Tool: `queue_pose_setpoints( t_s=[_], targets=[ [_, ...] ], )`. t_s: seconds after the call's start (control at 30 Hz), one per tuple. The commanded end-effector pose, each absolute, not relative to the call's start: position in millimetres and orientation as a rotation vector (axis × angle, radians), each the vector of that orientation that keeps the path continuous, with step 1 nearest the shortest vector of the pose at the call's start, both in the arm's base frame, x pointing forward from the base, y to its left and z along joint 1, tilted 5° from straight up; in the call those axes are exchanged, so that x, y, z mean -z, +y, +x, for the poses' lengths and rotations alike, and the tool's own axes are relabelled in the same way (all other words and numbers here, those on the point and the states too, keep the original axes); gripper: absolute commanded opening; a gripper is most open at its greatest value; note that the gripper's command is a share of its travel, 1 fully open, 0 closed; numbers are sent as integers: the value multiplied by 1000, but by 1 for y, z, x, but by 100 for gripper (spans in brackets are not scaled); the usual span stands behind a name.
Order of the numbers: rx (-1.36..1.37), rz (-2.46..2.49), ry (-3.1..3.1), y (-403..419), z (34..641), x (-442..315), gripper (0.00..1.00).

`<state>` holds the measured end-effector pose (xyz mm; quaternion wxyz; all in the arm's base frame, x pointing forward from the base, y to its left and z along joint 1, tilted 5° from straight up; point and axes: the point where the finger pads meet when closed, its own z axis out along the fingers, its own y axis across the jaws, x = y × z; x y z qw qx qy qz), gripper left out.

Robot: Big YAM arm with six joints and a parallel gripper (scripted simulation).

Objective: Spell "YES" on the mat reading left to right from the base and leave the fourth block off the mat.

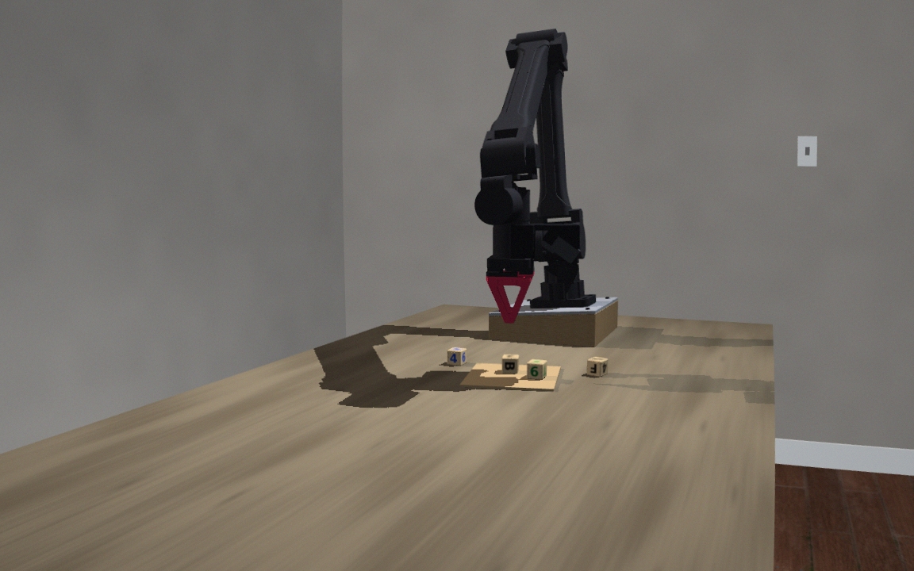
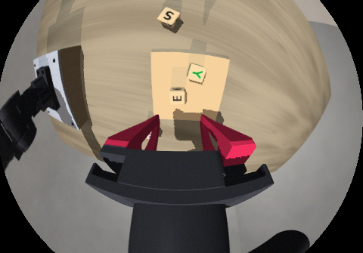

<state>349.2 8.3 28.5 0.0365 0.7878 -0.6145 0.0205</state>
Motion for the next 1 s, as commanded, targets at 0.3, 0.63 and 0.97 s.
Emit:
queue_pose_setpoints(
  t_s=[0.3,0.63,0.97],
  targets=[
    [-57,2426,-1880,5,348,-12,54],
    [-57,2425,-1881,3,348,2,54],
    [-57,2424,-1881,1,348,15,54]
  ],
)
